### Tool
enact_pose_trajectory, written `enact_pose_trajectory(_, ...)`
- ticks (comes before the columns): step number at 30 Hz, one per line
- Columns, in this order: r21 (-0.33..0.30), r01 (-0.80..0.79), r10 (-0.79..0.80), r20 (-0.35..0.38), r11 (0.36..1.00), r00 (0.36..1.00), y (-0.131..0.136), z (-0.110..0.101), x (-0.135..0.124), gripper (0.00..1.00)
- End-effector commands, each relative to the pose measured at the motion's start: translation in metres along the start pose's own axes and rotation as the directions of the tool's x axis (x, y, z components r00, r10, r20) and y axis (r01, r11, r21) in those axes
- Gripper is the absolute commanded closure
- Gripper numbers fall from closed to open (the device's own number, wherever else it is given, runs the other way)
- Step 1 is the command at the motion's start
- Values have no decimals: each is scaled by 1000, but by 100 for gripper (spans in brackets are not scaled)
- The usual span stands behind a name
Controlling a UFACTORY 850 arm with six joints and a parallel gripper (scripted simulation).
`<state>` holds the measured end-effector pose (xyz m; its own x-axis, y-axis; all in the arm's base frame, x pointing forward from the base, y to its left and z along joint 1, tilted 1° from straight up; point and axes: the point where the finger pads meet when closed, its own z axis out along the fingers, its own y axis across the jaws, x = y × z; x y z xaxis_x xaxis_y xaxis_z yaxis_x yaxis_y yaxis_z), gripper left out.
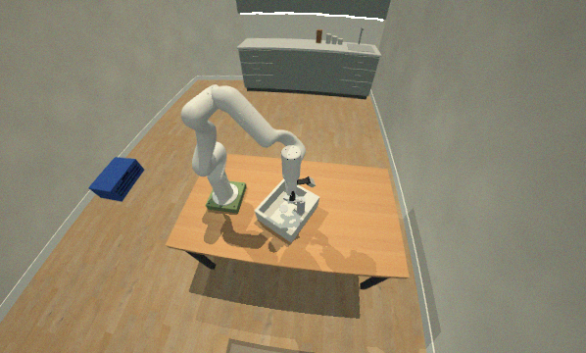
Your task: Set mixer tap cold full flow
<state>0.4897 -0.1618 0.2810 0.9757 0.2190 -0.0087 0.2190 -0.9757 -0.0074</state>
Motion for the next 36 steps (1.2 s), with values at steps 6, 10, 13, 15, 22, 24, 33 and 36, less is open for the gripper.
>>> enact_pose_trajectory(6,-1,0,0,-2,1000,1000,1,15,1,35)
enact_pose_trajectory(10,-1,0,0,-2,1000,1000,1,22,0,35)
enact_pose_trajectory(13,-1,0,0,-2,1000,1000,1,23,0,35)
enact_pose_trajectory(15,-1,0,0,-2,1000,1000,1,26,0,35)
enact_pose_trajectory(22,-1,0,0,-2,1000,1000,1,34,0,35)
enact_pose_trajectory(24,-1,0,0,-2,1000,1000,1,35,0,35)
enact_pose_trajectory(33,-1,0,0,-2,1000,1000,1,37,0,35)
enact_pose_trajectory(36,-1,0,0,-2,1000,1000,1,38,0,35)
